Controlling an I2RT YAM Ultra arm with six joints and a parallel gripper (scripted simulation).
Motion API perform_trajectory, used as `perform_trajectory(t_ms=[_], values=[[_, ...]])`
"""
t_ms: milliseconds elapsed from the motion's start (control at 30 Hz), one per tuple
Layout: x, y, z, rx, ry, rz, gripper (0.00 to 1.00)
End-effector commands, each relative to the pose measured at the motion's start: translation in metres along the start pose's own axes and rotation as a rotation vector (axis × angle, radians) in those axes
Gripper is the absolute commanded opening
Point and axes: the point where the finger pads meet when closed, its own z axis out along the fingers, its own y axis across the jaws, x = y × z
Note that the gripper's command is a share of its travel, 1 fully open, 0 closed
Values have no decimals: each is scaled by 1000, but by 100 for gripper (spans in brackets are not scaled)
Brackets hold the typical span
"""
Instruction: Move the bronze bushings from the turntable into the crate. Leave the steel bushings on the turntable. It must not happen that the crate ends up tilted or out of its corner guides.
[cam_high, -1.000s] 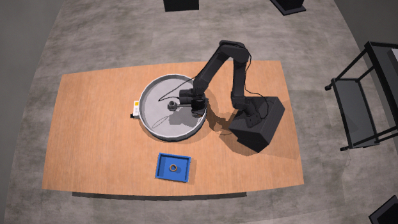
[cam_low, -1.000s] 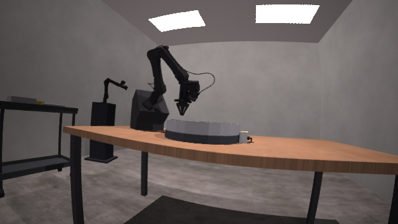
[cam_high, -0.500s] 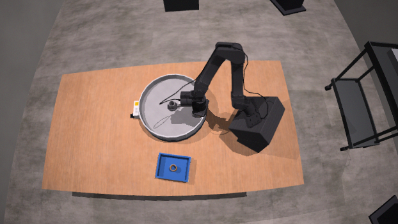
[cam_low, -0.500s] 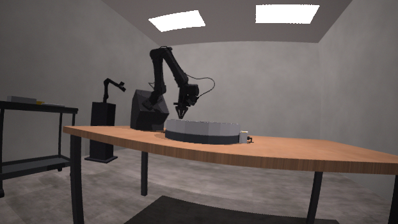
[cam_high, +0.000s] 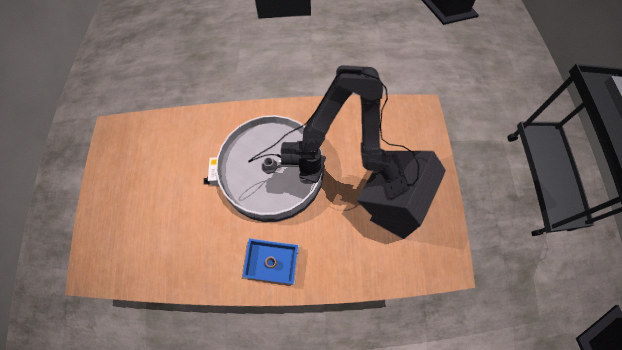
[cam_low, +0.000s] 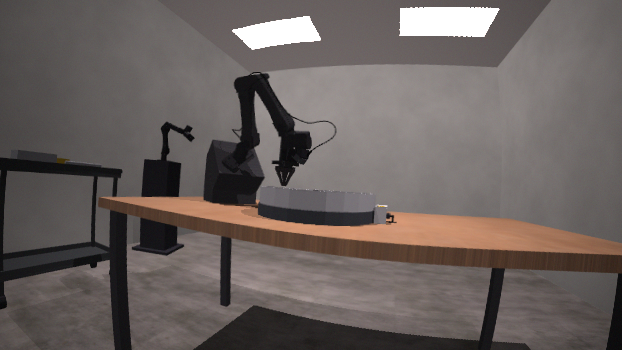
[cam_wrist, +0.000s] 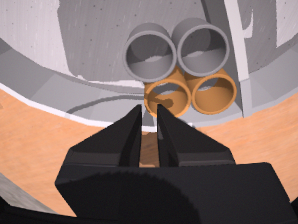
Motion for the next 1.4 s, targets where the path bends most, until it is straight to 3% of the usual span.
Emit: perform_trajectory(t_ms=[0, 1367], values=[[-15, 6, -5, -24, -38, 10, 13], [-17, 8, -6, -26, -44, 13, 13]])
